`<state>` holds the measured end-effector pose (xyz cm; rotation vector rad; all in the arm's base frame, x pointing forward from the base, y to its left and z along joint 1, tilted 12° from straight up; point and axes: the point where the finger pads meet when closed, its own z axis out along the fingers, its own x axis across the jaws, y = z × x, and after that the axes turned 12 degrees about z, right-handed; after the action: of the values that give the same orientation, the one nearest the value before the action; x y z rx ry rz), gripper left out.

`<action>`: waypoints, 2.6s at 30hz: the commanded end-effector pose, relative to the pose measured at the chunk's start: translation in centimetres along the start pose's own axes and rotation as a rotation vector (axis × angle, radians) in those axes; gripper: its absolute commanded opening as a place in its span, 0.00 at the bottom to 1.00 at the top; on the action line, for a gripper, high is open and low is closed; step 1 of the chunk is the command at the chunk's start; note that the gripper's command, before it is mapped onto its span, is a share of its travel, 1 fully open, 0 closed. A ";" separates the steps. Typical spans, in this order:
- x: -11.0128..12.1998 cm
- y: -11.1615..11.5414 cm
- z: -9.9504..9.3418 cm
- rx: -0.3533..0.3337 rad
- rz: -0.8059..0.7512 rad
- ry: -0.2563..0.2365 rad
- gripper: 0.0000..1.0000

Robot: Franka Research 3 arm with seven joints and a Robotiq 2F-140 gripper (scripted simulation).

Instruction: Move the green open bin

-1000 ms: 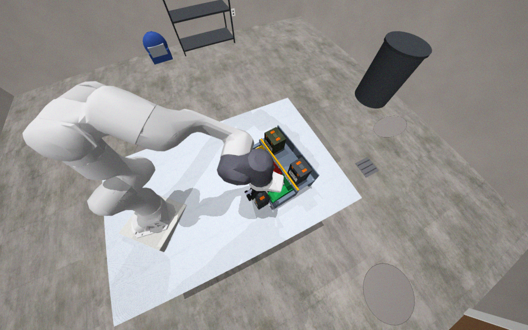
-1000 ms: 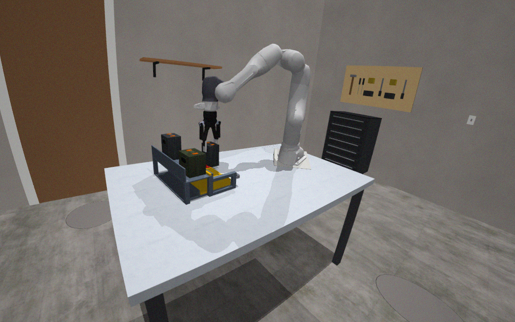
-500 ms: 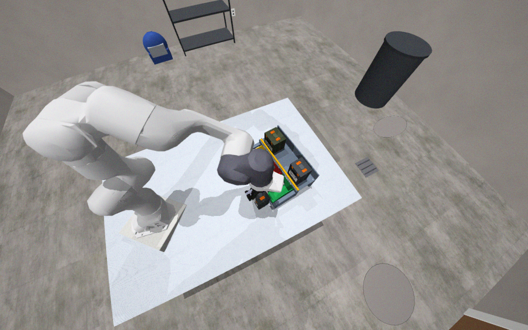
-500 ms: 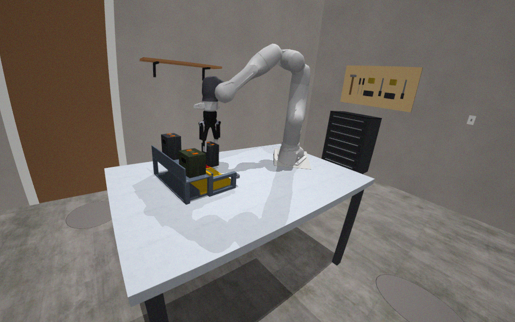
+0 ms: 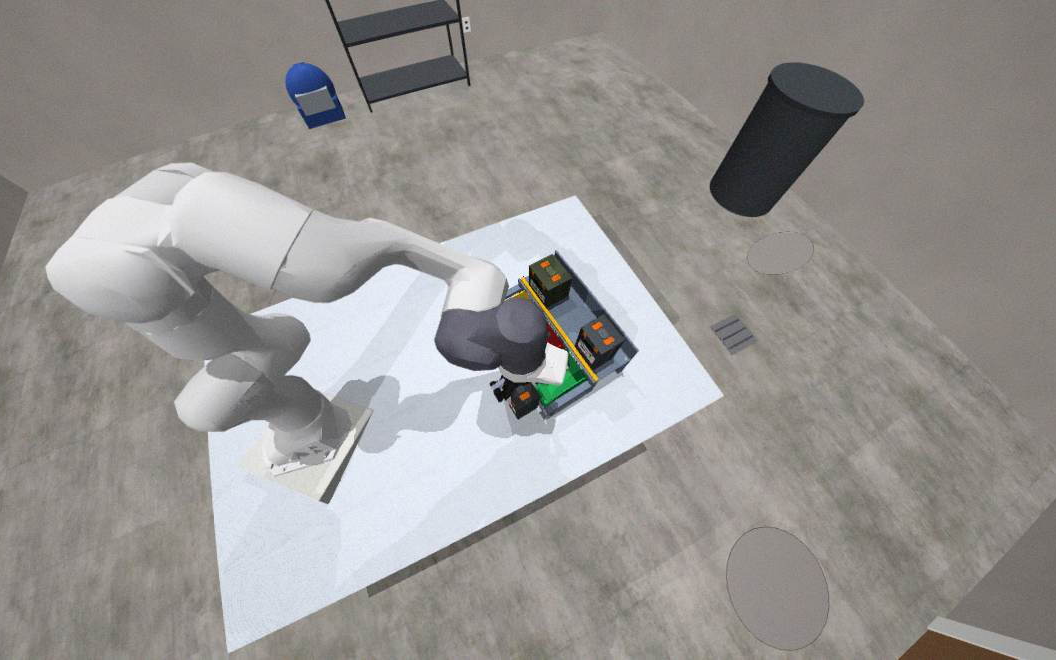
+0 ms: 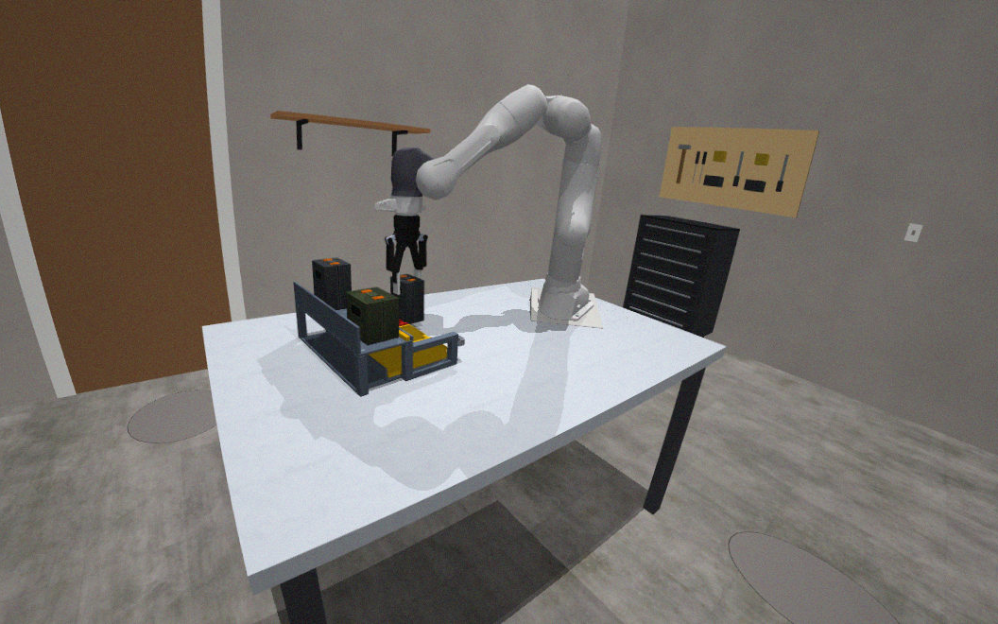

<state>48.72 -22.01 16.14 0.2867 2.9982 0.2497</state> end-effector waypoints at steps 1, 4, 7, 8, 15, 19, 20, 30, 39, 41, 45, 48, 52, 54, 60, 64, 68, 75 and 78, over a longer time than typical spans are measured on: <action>-0.6 -0.6 -0.9 0.014 -0.003 -0.018 0.00; -0.2 -0.2 -0.4 0.006 -0.001 -0.007 0.00; -0.6 -0.6 -0.9 0.014 -0.003 -0.018 0.00; -0.6 -0.6 -0.9 0.014 -0.003 -0.018 0.00; -0.6 -0.6 -0.9 0.014 -0.003 -0.018 0.00; -0.6 -0.6 -0.9 0.014 -0.003 -0.018 0.00; -0.1 -0.1 -0.2 0.003 -0.001 -0.004 0.00; -0.6 -0.6 -0.9 0.014 -0.003 -0.018 0.00; -0.3 -0.4 -0.6 0.008 -0.002 -0.011 0.00; -0.6 -0.6 -0.9 0.014 -0.003 -0.018 0.00; -0.6 -0.6 -0.9 0.014 -0.003 -0.018 0.00; -0.6 -0.6 -0.9 0.014 -0.003 -0.018 0.00; -0.6 -0.6 -0.9 0.014 -0.003 -0.018 0.00; -0.1 -0.1 -0.2 0.003 -0.001 -0.004 0.00; -0.6 -0.6 -0.9 0.014 -0.003 -0.018 0.00; -0.6 -0.6 -0.9 0.014 -0.003 -0.018 0.00; -0.6 -0.6 -0.9 0.014 -0.003 -0.018 0.00; -0.6 -0.6 -0.9 0.014 -0.003 -0.018 0.00; -0.6 -0.6 -0.9 0.014 -0.003 -0.018 0.00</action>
<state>48.70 -22.03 16.14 0.2873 2.9984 0.2496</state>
